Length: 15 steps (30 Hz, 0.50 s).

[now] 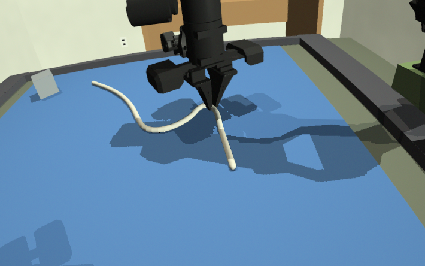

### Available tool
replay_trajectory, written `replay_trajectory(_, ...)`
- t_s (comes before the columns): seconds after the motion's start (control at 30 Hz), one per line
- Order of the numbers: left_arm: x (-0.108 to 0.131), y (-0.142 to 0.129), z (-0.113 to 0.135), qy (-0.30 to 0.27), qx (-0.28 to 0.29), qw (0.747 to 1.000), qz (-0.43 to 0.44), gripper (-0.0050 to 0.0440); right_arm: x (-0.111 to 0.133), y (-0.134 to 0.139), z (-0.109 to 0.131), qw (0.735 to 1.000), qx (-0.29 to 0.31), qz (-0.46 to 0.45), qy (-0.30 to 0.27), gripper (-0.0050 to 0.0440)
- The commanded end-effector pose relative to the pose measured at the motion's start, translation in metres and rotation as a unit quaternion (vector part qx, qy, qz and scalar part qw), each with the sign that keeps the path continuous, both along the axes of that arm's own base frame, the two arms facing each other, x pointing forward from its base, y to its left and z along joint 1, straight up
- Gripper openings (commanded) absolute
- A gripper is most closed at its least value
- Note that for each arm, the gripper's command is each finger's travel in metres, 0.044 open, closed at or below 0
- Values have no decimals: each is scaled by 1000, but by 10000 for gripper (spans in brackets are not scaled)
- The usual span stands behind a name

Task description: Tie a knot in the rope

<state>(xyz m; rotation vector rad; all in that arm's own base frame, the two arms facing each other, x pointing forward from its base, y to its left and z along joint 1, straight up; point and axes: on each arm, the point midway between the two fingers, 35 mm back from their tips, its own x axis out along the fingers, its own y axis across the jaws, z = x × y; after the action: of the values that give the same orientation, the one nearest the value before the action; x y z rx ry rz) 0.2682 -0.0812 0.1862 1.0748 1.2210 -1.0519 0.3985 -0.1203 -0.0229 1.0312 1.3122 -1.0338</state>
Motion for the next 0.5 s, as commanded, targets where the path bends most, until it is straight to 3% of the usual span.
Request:
replay_trajectory(0.0,0,-1,6,-8,-5,1000,-1,85,10,-8,11,1000,-4,0,-16,30)
replay_trajectory(0.47,0,-1,6,-8,-5,1000,-1,85,22,-27,12,1000,-5,0,-16,30)
